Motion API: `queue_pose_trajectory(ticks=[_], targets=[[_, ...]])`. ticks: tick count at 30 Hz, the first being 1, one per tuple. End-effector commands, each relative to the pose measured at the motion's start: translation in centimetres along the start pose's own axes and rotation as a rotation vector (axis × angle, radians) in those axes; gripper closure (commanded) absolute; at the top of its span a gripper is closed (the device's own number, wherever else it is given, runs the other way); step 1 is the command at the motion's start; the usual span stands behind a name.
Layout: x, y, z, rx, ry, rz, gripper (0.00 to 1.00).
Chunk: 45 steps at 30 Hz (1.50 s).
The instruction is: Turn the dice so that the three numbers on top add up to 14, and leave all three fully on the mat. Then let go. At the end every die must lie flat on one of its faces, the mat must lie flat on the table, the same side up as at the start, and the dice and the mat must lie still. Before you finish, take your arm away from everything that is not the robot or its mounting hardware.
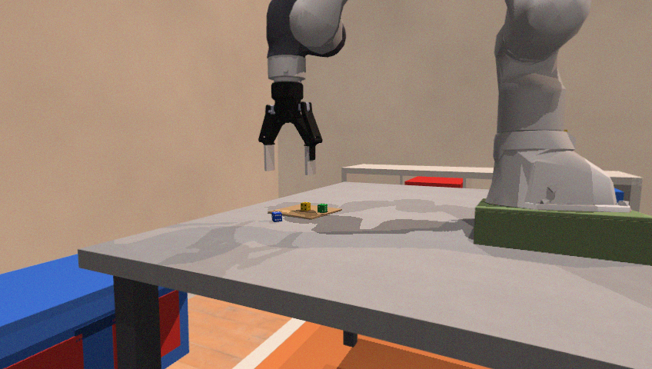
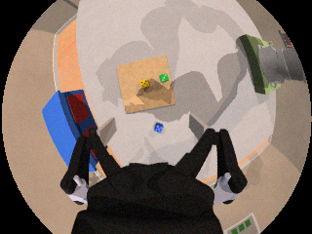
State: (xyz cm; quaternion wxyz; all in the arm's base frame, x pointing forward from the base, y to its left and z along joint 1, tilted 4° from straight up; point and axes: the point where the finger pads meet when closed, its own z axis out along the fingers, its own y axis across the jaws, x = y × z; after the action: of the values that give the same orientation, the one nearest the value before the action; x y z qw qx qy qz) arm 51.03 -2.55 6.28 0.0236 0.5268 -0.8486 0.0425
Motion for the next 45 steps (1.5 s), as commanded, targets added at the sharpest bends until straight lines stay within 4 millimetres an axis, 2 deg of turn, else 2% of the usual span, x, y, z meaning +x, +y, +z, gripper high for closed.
queue_pose_trajectory(ticks=[1, 45], targets=[[-0.3, -0.1, 0.0, -0.005, -0.013, -0.173, 0.00], [-4.3, 1.3, 0.4, 0.001, -0.018, -0.931, 0.00]])
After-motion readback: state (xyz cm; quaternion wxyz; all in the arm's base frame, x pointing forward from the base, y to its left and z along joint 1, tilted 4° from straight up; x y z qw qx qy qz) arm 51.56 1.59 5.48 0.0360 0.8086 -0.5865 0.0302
